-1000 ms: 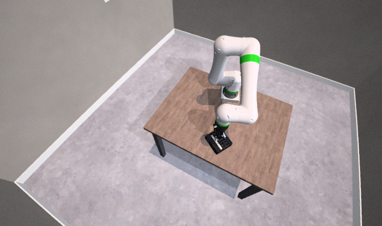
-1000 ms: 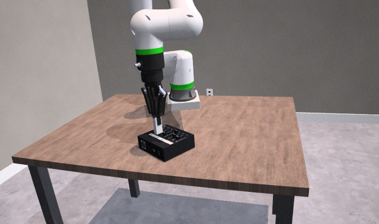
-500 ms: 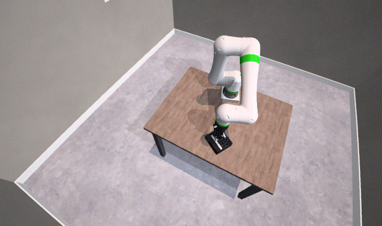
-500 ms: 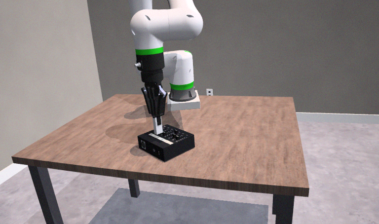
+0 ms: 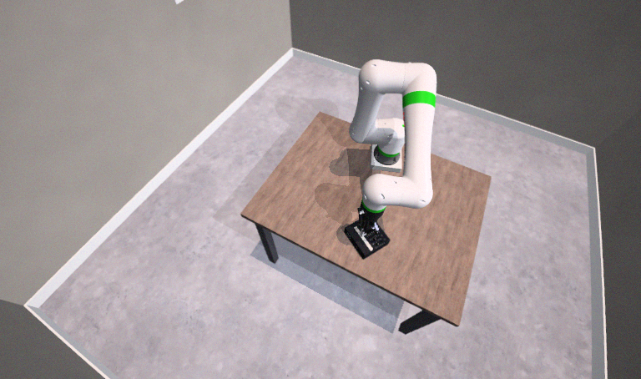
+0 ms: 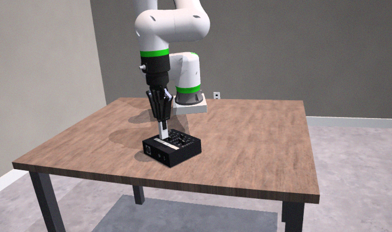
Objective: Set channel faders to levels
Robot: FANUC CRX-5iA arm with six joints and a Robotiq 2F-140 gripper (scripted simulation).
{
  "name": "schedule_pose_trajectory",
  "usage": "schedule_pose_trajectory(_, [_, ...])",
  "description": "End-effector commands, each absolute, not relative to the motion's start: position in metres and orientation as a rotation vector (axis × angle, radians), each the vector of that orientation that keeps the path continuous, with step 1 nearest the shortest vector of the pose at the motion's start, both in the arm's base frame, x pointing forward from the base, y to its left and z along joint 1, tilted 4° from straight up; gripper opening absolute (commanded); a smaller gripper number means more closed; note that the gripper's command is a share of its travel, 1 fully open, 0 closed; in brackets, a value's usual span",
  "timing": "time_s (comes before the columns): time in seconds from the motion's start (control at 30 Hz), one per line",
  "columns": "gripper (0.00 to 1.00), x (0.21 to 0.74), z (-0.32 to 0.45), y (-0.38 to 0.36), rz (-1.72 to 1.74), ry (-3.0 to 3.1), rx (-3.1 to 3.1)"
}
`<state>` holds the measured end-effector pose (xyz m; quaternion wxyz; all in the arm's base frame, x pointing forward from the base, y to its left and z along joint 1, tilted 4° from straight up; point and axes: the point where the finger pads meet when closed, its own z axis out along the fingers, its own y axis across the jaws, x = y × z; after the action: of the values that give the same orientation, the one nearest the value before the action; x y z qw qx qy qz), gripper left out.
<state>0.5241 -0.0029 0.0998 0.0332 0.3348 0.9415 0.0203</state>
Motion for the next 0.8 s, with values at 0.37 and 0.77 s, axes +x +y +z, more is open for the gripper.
schedule_pose_trajectory(0.37, [0.00, 0.5242, 0.1000, -0.0029, 0.063, 2.896, 1.030])
schedule_pose_trajectory(0.77, [0.00, 0.5246, 0.0948, -0.0028, 0.063, 2.896, 1.030])
